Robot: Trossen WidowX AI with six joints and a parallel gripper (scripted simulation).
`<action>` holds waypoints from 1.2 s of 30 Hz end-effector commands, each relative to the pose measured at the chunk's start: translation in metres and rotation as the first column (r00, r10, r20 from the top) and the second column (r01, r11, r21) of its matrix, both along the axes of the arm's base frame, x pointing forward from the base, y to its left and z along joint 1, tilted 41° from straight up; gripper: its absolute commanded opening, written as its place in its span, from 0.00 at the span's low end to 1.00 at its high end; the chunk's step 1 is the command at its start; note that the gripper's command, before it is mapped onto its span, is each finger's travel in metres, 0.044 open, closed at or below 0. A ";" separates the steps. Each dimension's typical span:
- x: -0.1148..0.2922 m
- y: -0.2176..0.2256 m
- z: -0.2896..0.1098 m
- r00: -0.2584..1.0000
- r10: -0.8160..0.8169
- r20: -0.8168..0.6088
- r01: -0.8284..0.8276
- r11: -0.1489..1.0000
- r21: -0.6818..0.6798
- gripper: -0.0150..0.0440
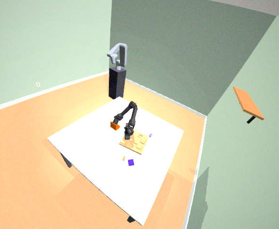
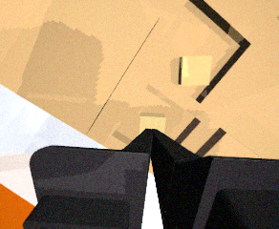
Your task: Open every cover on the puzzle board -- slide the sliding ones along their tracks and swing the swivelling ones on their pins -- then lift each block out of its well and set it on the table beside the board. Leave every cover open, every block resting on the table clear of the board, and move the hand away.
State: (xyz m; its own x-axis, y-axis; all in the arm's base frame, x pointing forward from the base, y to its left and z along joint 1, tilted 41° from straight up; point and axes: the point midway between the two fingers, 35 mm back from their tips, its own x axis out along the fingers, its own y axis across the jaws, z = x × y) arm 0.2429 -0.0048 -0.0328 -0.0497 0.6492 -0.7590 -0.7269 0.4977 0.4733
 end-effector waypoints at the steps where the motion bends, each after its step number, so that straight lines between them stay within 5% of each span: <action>1: 0.002 -0.002 0.002 1.000 0.004 0.007 -0.004 1.000 -0.006 0.25; 36: 0.001 0.003 -0.005 1.000 0.003 0.007 -0.003 1.000 -0.004 0.25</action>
